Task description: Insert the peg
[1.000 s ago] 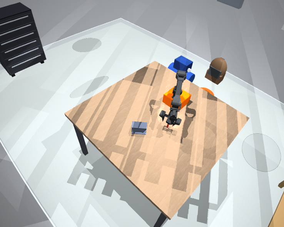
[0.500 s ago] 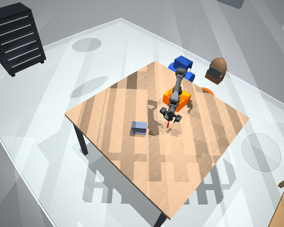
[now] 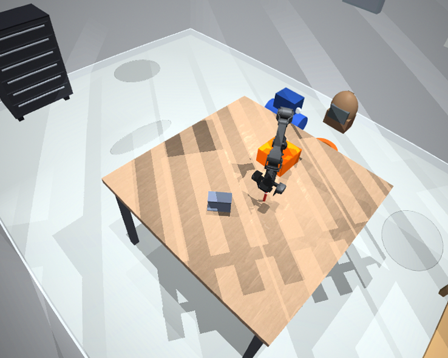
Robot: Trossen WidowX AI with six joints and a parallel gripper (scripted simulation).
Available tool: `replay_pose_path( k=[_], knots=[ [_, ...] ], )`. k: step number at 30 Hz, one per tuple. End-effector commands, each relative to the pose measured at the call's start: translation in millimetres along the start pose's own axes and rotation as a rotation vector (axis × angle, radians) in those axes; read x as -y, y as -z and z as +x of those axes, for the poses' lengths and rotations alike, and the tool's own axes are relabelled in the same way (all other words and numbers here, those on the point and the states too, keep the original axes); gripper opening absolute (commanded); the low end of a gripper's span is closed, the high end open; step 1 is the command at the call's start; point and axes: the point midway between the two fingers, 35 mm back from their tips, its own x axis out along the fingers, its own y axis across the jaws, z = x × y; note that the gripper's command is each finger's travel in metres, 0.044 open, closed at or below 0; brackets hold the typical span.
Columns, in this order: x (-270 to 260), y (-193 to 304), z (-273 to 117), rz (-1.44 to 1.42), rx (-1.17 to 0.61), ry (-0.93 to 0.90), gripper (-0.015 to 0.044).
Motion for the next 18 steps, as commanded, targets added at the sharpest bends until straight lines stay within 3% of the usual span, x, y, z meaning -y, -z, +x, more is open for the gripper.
replay_pose_path(
  k=[1,18],
  knots=[
    [1,5,13,0.004,-0.025,0.001,0.044],
    [1,7,41,0.004,-0.025,0.002,0.044]
  ],
)
